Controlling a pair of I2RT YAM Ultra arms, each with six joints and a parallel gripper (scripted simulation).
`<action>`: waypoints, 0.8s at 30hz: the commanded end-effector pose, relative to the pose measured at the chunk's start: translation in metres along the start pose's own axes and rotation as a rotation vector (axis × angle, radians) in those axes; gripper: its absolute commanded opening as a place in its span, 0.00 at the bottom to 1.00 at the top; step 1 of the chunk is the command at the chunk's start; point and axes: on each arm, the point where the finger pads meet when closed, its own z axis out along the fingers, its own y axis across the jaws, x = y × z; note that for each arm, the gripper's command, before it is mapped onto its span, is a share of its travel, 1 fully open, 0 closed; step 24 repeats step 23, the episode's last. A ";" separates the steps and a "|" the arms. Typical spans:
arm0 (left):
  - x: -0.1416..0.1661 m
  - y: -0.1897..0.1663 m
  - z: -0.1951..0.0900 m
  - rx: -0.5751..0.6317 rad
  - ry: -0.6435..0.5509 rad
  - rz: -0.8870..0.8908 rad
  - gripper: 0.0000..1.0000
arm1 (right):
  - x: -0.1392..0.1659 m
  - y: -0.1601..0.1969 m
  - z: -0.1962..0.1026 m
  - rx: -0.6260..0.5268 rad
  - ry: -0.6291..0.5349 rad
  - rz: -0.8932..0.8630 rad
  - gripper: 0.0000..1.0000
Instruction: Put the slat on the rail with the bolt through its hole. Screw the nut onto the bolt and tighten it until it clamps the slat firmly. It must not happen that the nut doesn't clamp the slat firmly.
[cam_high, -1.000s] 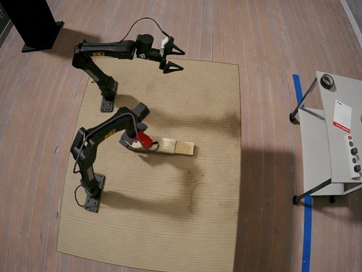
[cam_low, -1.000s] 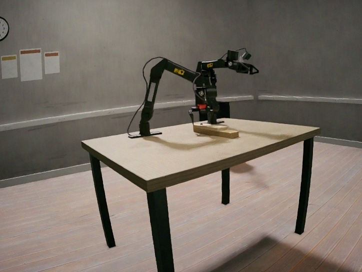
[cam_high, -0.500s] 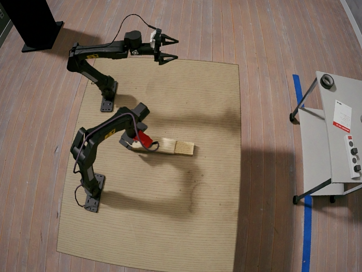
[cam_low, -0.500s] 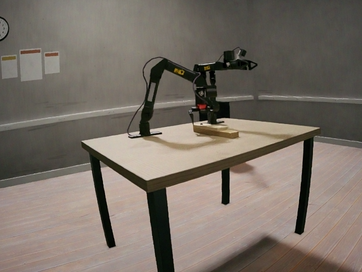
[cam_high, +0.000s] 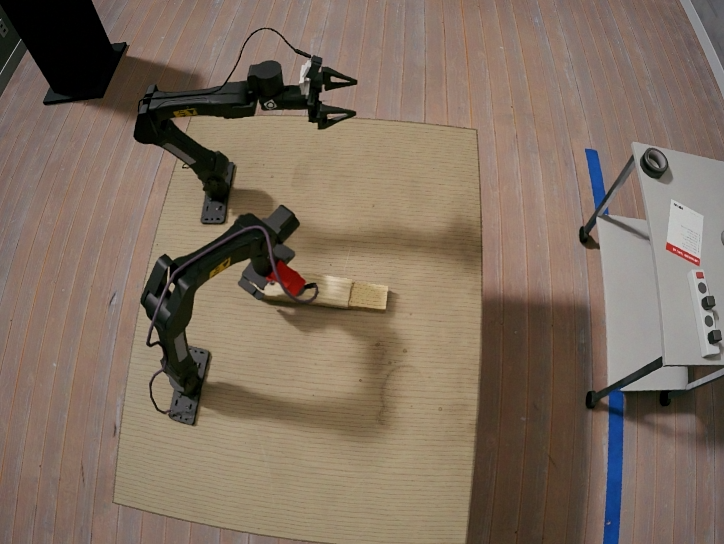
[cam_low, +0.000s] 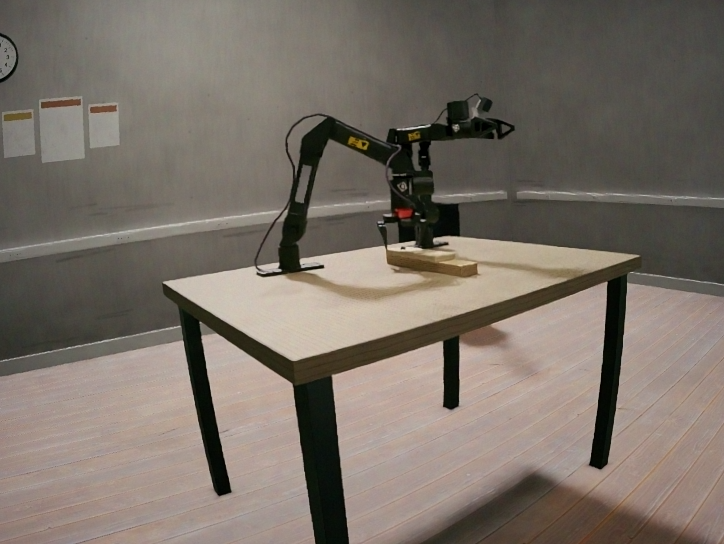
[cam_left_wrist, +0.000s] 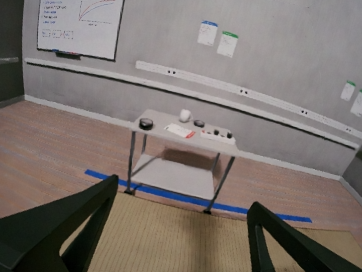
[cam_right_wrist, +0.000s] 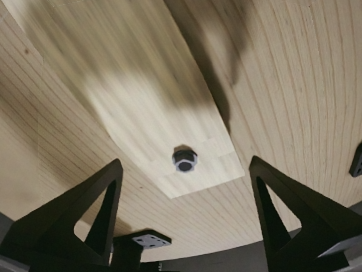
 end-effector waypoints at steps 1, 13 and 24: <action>-0.010 0.003 -0.005 -0.003 -0.038 0.007 1.00 | 0.000 0.002 -0.003 -0.011 -0.001 0.000 1.00; -0.006 0.000 -0.002 0.002 -0.019 0.001 1.00 | 0.000 0.002 -0.003 -0.011 -0.001 0.000 1.00; -0.005 0.000 -0.001 0.001 -0.013 0.000 1.00 | 0.000 0.002 -0.003 -0.011 -0.001 0.000 1.00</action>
